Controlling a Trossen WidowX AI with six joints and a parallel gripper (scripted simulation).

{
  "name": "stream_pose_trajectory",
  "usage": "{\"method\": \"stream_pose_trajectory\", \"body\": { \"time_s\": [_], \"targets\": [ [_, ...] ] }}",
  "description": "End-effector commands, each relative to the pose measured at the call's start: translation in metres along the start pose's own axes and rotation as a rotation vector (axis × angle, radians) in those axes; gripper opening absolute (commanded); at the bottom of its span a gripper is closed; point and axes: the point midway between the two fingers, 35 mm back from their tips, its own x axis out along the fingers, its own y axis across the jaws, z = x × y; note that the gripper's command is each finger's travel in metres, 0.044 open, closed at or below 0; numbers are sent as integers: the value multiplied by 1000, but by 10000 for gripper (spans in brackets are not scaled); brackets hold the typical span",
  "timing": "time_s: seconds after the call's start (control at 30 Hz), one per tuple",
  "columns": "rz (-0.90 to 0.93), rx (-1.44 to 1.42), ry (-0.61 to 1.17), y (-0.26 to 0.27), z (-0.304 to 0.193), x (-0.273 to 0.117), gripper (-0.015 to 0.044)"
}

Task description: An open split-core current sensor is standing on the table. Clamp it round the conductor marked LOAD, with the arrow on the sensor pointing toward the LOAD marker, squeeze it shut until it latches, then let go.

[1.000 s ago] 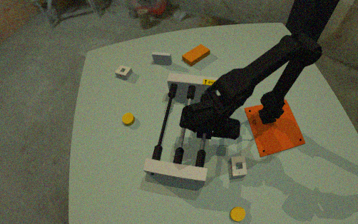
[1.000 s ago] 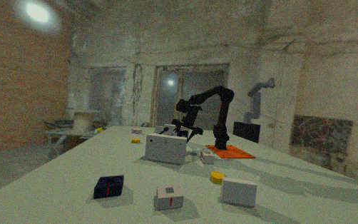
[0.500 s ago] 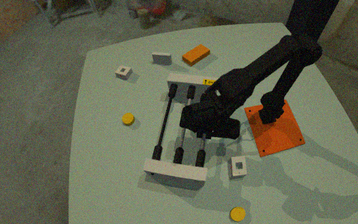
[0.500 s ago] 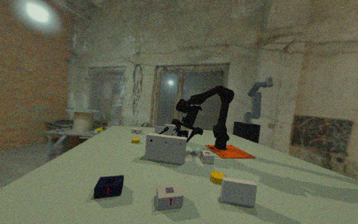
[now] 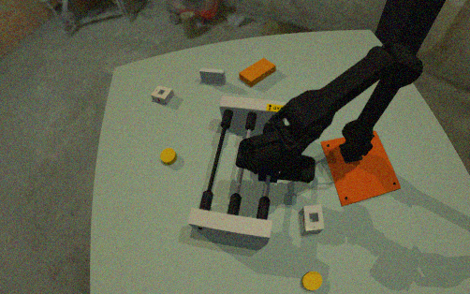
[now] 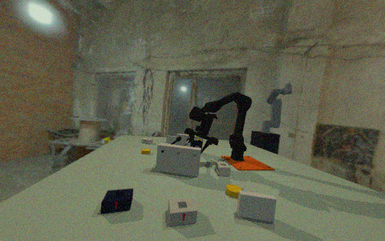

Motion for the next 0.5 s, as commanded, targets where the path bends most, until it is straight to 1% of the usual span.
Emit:
{"method": "stream_pose_trajectory", "body": {
  "time_s": [0.0, 0.03, 0.47],
  "targets": [
    [-1, 0, -1, 0, 0, 0, 264],
    [-1, 0, -1, 0, 0, 0, 264],
    [0, 0, 0, 0, 0, 0, 177]
  ]
}}
